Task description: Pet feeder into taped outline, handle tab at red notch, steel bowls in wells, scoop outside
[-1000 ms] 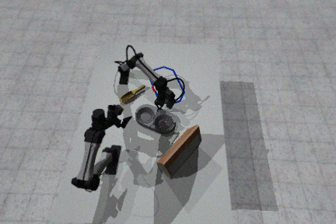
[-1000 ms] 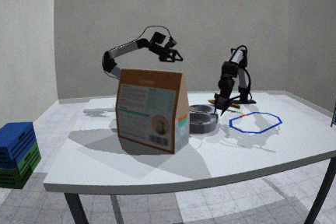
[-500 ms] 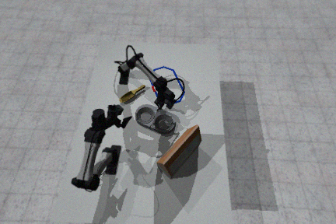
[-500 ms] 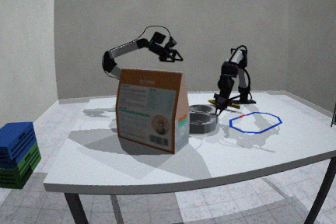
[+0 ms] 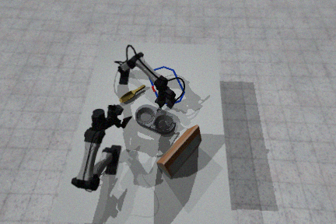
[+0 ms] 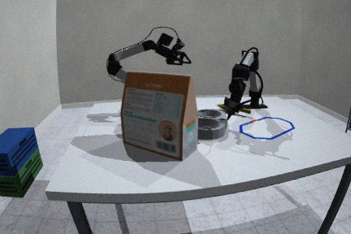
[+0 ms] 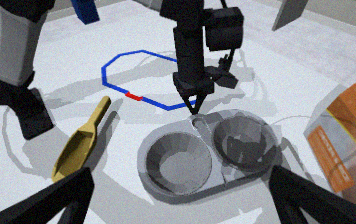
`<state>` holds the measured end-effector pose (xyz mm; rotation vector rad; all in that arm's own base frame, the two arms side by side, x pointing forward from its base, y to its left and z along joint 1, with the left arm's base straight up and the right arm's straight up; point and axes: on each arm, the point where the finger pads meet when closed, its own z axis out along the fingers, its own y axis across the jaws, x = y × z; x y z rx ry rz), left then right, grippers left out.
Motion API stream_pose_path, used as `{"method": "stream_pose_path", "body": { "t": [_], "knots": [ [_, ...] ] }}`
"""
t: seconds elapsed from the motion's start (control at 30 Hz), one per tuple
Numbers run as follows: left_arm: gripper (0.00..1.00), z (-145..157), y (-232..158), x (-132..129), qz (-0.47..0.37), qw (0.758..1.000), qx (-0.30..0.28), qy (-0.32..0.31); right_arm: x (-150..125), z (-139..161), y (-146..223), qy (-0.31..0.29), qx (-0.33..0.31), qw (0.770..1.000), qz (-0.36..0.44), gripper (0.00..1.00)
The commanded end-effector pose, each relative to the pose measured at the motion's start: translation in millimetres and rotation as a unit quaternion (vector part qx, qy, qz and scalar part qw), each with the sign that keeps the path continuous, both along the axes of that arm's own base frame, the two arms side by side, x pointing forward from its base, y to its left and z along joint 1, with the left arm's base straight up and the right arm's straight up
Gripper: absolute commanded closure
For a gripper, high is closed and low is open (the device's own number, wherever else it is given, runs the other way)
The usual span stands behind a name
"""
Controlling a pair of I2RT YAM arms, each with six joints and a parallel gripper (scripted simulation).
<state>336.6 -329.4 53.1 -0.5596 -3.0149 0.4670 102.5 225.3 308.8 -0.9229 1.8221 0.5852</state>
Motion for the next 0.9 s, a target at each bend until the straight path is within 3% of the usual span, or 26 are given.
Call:
{"method": "stream_pose_path", "body": {
  "t": [0.0,0.13,0.23,0.27,0.5,0.87],
  "knots": [
    [1.00,-19.0,-3.6,-3.9,-0.009,1.000,0.010,0.012,1.7,-1.6,-1.3,-0.001,-0.004,1.000,-0.007,0.00],
    [1.00,-18.0,-4.2,-2.8,-0.009,1.000,0.009,0.011,1.7,-1.6,-1.3,-0.001,-0.004,1.000,-0.007,0.00],
    [0.66,-12.8,0.5,-11.5,-0.015,0.999,0.021,0.026,1.7,-1.6,-1.3,-0.001,-0.004,1.000,-0.007,0.00],
    [0.63,3.9,1.6,-8.7,-0.014,1.000,0.013,0.016,1.7,-1.6,-1.3,-0.001,-0.004,1.000,-0.007,0.00],
    [0.63,24.4,-1.5,3.7,-0.010,1.000,-0.003,-0.003,1.7,-1.6,-1.3,-0.001,-0.004,1.000,-0.007,0.00],
    [0.63,11.7,1.4,-0.1,-0.008,1.000,0.001,0.002,3.2,-11.7,-4.6,0.003,-0.019,1.000,-0.015,0.00]
  ]
}}
